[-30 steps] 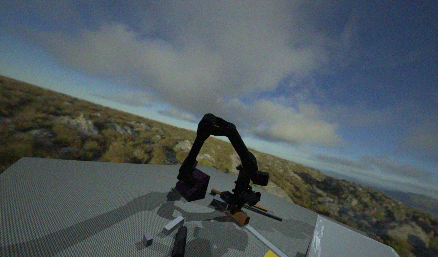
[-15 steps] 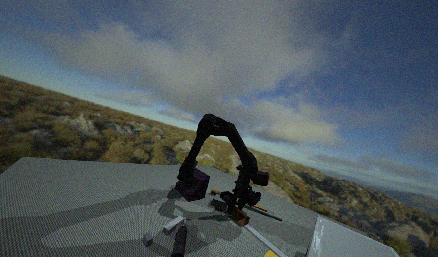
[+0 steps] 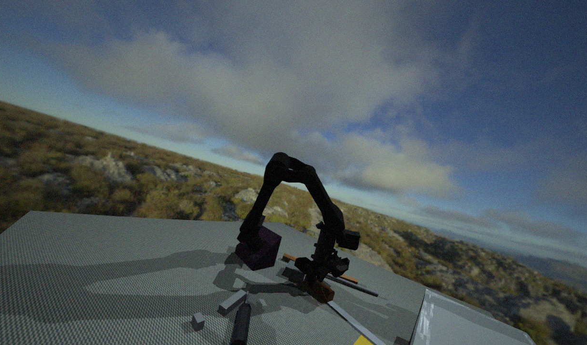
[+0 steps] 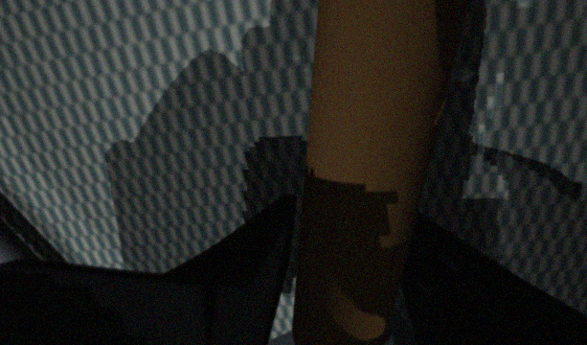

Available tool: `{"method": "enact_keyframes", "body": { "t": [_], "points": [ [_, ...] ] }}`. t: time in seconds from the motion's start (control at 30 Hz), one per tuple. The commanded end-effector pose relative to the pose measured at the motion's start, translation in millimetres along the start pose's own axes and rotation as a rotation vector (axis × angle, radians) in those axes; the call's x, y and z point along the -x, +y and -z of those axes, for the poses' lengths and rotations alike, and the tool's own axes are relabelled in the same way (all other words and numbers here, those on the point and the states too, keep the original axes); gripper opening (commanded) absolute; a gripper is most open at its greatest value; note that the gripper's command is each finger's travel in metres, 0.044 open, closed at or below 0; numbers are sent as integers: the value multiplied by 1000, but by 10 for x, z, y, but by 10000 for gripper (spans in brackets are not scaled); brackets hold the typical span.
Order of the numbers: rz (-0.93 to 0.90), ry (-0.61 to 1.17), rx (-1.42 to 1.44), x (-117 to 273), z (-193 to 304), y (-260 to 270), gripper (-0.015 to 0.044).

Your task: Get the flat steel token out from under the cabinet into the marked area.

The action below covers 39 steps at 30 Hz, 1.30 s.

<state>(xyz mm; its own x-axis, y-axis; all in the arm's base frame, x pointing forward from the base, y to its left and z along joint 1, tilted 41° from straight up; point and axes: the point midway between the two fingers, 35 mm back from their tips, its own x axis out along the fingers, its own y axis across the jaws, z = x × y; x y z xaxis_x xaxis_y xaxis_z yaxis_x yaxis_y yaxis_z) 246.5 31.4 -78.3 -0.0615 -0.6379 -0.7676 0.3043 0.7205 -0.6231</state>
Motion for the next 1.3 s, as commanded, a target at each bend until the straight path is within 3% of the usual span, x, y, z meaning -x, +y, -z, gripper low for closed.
{"method": "enact_keyframes", "body": {
  "t": [0.0,0.13,0.27,1.27],
  "points": [
    [-1,0,-1,3,-3,2,112],
    [-1,0,-1,3,-3,2,85],
    [-1,0,-1,3,-3,2,0],
    [3,2,5,7,-373,6,0]
  ]
}}
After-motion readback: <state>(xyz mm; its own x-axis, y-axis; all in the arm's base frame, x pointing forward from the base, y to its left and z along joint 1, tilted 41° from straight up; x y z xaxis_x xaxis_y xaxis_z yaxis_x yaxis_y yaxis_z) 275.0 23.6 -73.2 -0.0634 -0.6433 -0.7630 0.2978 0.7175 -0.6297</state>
